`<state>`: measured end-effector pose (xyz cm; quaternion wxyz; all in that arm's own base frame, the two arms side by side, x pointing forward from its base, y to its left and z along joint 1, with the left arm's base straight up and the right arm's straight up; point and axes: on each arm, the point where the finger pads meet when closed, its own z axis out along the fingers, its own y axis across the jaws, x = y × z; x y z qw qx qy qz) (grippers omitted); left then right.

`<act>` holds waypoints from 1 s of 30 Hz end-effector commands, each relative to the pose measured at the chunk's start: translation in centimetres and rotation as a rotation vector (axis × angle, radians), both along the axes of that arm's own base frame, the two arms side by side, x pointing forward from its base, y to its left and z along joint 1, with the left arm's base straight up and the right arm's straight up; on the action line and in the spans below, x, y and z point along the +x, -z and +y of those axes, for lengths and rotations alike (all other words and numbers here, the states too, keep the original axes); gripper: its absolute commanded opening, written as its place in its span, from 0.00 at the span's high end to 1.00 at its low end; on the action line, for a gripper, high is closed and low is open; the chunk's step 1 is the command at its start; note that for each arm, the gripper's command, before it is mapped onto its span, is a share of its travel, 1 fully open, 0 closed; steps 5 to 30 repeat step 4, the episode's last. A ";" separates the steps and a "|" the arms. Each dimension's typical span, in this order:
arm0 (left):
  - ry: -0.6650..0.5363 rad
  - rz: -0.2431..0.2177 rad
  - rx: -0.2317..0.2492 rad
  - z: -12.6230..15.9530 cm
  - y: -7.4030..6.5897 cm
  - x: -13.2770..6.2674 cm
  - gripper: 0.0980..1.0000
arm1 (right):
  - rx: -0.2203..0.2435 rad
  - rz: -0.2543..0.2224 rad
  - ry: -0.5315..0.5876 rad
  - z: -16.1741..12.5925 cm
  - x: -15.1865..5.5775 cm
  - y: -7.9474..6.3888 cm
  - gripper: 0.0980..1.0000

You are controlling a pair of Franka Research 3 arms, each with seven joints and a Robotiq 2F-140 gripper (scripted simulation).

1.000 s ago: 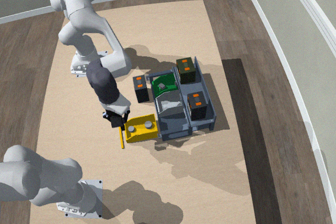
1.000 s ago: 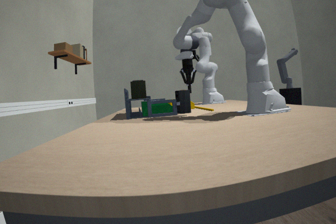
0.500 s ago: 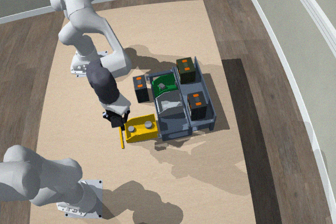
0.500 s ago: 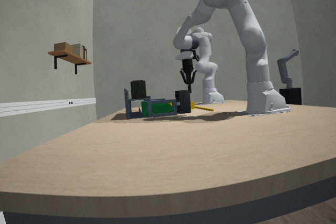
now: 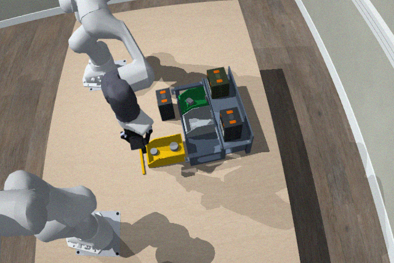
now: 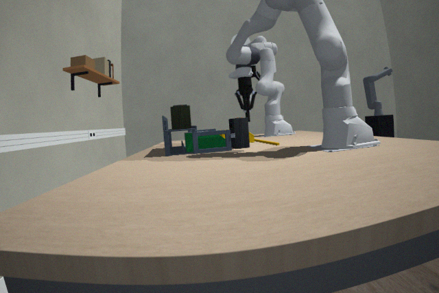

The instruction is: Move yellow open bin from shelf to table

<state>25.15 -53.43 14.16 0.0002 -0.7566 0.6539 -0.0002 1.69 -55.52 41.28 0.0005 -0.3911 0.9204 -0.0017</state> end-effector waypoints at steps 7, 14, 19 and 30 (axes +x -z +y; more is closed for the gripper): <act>0.003 0.001 0.000 0.0 -0.2 0.0 1.00 | 0.000 0.000 0.000 0.0 0.0 0.0 0.00; 0.003 0.001 0.000 0.0 -0.2 0.0 1.00 | 0.000 0.000 0.000 0.0 0.0 0.0 0.00; 0.003 0.001 0.000 0.0 -0.2 0.0 1.00 | 0.000 0.000 0.000 0.0 0.0 0.0 0.00; 0.003 0.001 0.000 0.0 -0.2 0.0 1.00 | 0.000 0.000 0.000 0.0 0.0 0.0 0.00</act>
